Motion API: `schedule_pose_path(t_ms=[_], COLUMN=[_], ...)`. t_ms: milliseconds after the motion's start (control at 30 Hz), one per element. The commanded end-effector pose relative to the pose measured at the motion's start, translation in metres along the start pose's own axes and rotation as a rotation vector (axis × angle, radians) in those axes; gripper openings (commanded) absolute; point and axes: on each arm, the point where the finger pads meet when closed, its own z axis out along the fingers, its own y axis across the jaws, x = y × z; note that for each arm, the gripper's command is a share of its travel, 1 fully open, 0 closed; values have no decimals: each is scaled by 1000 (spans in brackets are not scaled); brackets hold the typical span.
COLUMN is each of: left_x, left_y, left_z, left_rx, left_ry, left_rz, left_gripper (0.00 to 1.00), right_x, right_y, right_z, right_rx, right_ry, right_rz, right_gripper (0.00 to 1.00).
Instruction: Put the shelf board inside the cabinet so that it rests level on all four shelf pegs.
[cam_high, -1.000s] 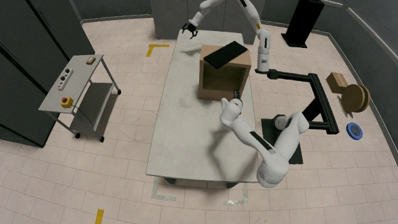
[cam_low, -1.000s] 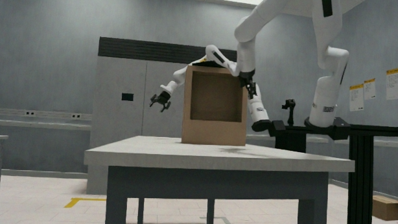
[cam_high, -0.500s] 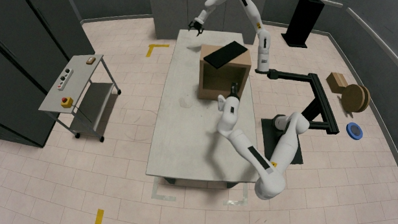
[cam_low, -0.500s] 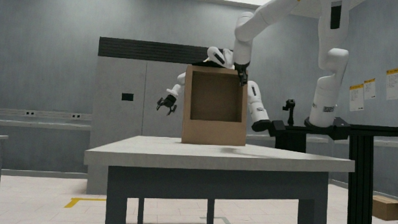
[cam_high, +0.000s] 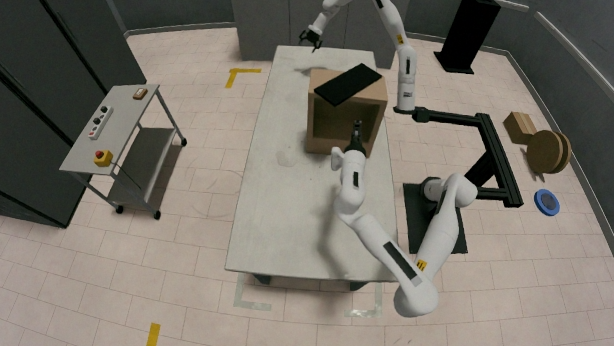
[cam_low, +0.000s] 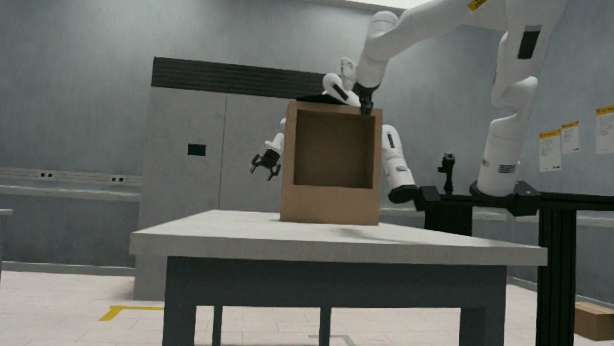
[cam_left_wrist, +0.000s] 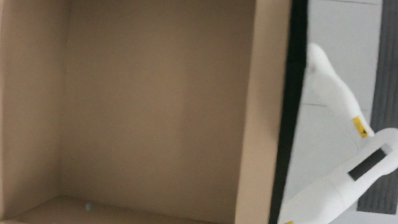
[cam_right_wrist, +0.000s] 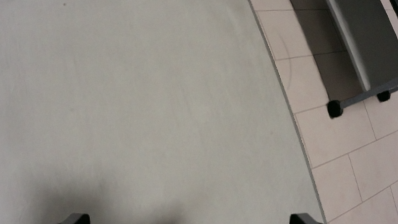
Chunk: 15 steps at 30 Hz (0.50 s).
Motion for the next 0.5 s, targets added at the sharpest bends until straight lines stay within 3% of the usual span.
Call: schedule_pose_path(t_ms=[0,267,467], left_x=[5,17,22], left_y=[12,40,51], left_z=[-8,-31,-42], left_rx=[-43,-142,-184], left_ry=[17,71,98], left_rz=[25,85,112], left_gripper=[1000,1000,1000], right_x=[-15,-44,-65], right_y=[-8,-25,-40], right_z=[-8,-24,-37], right_rx=[5,21,35], right_ry=[-9,-29,-46], right_rz=[-8,-22,-33], right_gripper=[1000,1000,1000])
